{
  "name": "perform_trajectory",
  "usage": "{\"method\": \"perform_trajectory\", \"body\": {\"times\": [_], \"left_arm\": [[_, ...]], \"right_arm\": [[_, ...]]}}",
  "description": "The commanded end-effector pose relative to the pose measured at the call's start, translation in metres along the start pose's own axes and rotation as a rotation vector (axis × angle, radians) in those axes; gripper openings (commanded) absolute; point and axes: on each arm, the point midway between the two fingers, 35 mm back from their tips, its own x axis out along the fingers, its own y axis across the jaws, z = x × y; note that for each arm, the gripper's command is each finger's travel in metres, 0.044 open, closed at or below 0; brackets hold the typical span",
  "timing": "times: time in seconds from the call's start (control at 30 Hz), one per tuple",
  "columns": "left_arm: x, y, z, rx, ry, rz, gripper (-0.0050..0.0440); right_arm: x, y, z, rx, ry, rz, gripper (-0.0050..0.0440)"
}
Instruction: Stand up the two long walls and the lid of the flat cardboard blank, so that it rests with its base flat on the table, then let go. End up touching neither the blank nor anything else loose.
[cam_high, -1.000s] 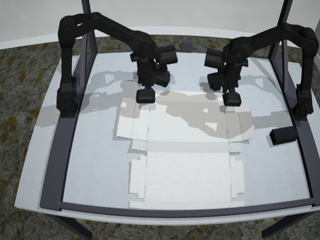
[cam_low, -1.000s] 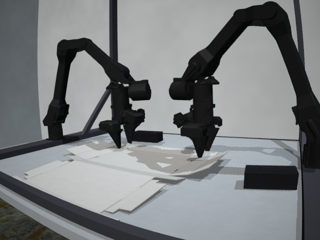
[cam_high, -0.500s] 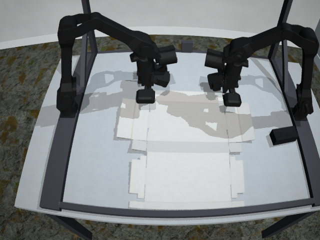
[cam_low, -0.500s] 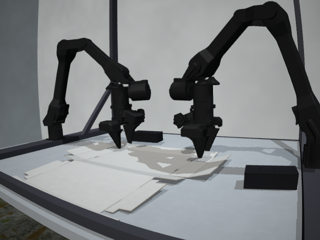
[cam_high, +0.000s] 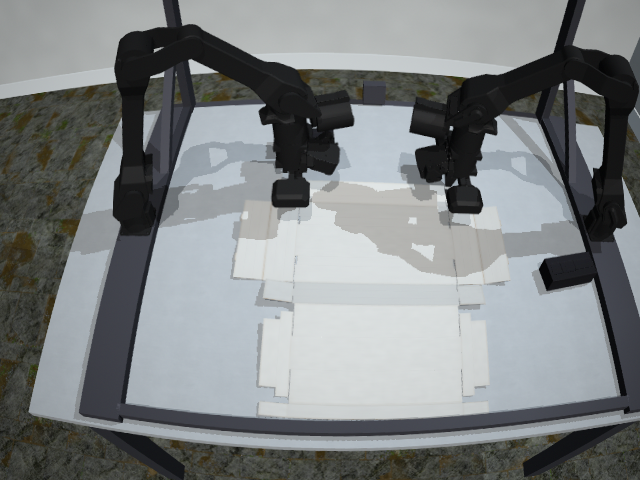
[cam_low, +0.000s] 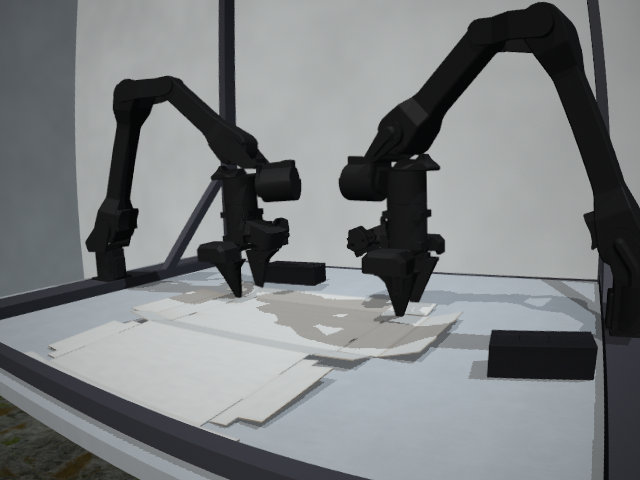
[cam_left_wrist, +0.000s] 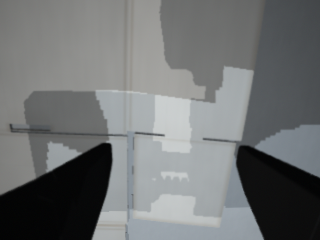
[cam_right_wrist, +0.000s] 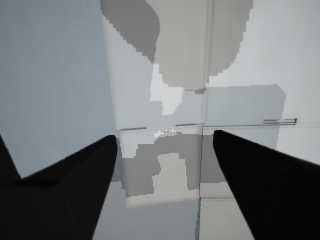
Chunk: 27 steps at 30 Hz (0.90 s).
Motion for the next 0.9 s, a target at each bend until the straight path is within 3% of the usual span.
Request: {"method": "perform_trajectory", "body": {"times": [0.0, 0.13, 0.37, 0.87], "left_arm": [[0.012, -0.001, 0.004, 0.005, -0.003, -0.004, 0.0287], [0.0125, -0.0009, 0.0041, 0.005, -0.003, -0.004, 0.0287], [0.0124, 0.0036, 0.0041, 0.005, -0.003, -0.004, 0.0242], [0.0151, 0.0039, 0.0042, 0.004, -0.001, -0.003, 0.0242]], "right_arm": [[0.0126, 0.0008, 0.003, -0.004, 0.001, 0.003, 0.0282], [0.0127, 0.0008, 0.003, -0.004, 0.001, 0.003, 0.0282], [0.0126, -0.0037, 0.003, -0.004, 0.001, 0.003, 0.0237], [0.0127, -0.0035, 0.0027, -0.005, 0.001, 0.004, 0.0237]]}}
